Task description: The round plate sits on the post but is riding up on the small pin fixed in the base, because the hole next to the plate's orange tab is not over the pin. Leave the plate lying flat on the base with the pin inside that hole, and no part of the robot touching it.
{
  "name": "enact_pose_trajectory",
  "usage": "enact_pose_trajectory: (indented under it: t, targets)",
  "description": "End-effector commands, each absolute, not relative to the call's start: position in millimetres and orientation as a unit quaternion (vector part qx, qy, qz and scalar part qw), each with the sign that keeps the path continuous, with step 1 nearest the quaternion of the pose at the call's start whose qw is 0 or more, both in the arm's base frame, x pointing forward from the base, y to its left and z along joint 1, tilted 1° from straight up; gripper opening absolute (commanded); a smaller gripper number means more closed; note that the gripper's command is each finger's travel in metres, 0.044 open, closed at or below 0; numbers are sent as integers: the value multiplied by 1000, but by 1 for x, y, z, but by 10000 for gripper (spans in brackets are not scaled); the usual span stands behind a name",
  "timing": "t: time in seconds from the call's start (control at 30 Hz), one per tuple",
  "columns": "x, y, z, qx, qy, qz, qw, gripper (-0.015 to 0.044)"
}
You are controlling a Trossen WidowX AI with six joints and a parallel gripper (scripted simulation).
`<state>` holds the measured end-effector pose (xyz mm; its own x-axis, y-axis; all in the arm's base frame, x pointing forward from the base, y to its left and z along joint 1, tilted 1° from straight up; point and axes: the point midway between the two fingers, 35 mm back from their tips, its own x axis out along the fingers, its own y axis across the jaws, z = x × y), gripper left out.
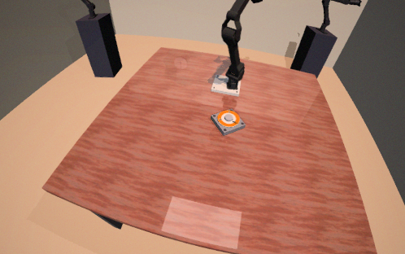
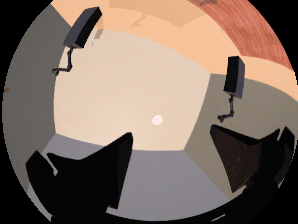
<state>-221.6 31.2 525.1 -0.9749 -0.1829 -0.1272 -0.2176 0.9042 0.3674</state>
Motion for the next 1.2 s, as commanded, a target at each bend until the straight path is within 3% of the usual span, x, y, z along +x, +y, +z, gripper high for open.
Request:
enact_pose_trajectory:
  t: [0.0, 0.3, 0.47, 0.6, 0.77, 0.83, 1.17]
  targets:
    - [-222, 34, 525, -98, 974, 197, 46, 374]
    - [-216, 157, 484, 81, 939, 292, 160, 137]
    - [-173, 235, 455, 190, 892, 321, 257, 6]
    - [-142, 269, 438, 232, 862, 327, 311, 0]
    - [-62, 320, 401, 290, 795, 321, 425, 0]
    - [-49, 325, 395, 295, 786, 318, 440, 0]
    - [113, 337, 321, 306, 679, 248, 619, 0]
